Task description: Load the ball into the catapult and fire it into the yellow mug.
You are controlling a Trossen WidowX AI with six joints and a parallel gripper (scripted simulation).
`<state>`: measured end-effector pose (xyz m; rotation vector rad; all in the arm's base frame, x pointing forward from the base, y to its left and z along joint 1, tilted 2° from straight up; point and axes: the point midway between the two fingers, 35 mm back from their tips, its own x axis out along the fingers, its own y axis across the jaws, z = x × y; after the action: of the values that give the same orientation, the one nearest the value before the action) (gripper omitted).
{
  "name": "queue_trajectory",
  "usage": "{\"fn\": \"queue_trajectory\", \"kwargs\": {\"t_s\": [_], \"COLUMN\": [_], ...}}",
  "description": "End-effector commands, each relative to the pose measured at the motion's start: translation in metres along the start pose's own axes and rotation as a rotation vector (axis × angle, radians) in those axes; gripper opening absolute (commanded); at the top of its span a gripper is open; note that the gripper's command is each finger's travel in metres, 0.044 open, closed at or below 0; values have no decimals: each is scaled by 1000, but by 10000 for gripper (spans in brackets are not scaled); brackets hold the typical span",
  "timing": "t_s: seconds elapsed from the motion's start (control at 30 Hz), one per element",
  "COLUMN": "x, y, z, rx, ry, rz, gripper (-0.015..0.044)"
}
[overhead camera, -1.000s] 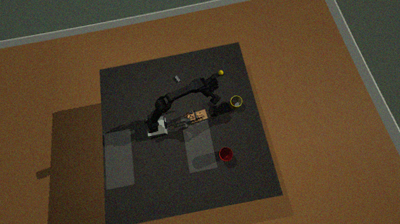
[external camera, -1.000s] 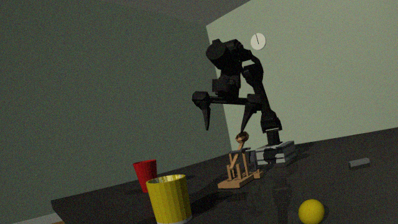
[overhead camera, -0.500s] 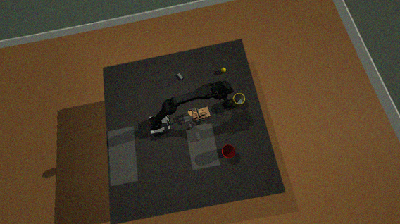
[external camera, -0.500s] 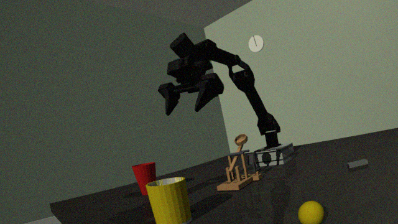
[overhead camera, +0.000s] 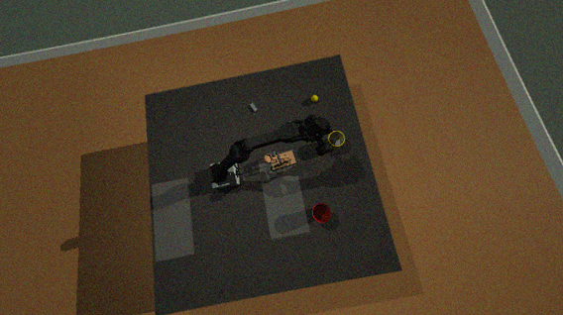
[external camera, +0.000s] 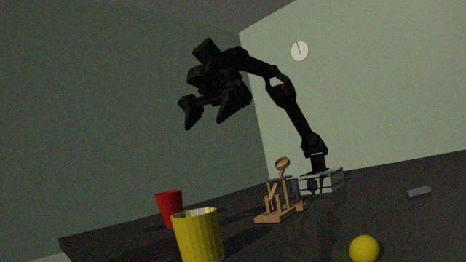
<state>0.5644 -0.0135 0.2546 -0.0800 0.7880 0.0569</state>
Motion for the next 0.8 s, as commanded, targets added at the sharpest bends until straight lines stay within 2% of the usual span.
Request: {"fn": "queue_trajectory", "kwargs": {"t_s": [0.0,0.77], "x": [-1,0], "y": [0,0], "z": [2,0], "rx": [3,1], "ry": [-8,-1], "rz": [3,-1], "gripper": [440,440]}}
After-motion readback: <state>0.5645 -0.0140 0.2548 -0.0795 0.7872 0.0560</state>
